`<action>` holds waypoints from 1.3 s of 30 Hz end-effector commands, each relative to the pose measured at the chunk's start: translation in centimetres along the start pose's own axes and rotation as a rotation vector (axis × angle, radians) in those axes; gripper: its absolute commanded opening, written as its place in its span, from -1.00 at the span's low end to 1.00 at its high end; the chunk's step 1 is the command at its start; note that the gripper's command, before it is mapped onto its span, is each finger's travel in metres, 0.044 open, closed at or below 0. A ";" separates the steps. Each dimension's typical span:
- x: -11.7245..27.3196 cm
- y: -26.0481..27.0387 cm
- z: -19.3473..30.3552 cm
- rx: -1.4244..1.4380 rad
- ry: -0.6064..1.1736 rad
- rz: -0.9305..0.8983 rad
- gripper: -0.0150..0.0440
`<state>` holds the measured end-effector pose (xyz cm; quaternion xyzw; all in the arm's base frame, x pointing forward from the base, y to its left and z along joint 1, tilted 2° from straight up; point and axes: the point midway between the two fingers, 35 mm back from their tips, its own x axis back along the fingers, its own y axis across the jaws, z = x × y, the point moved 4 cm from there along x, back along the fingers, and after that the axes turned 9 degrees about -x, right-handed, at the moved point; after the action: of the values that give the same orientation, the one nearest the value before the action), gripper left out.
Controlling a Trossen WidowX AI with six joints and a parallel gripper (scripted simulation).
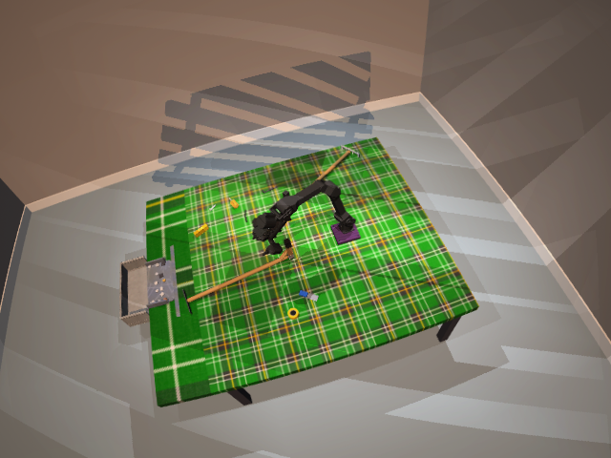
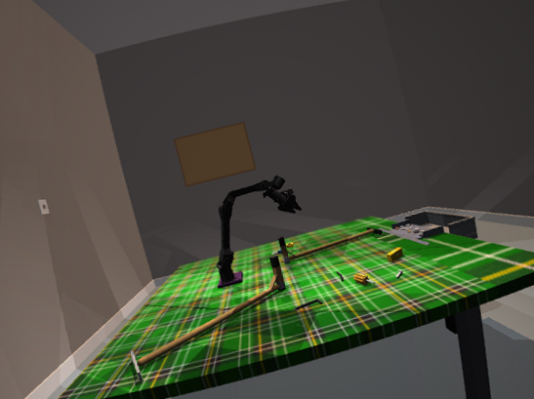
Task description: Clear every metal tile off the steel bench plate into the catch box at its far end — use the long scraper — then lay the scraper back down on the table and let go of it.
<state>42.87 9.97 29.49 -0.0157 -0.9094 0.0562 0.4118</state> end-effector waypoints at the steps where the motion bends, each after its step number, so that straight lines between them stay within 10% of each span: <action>1: -1.9 0.1 0.0 0.017 0.046 -0.015 1.00; 39: -15.6 -1.0 2.8 0.049 0.350 -0.153 1.00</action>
<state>50.48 7.89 17.78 0.0451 -0.8315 0.0462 0.5518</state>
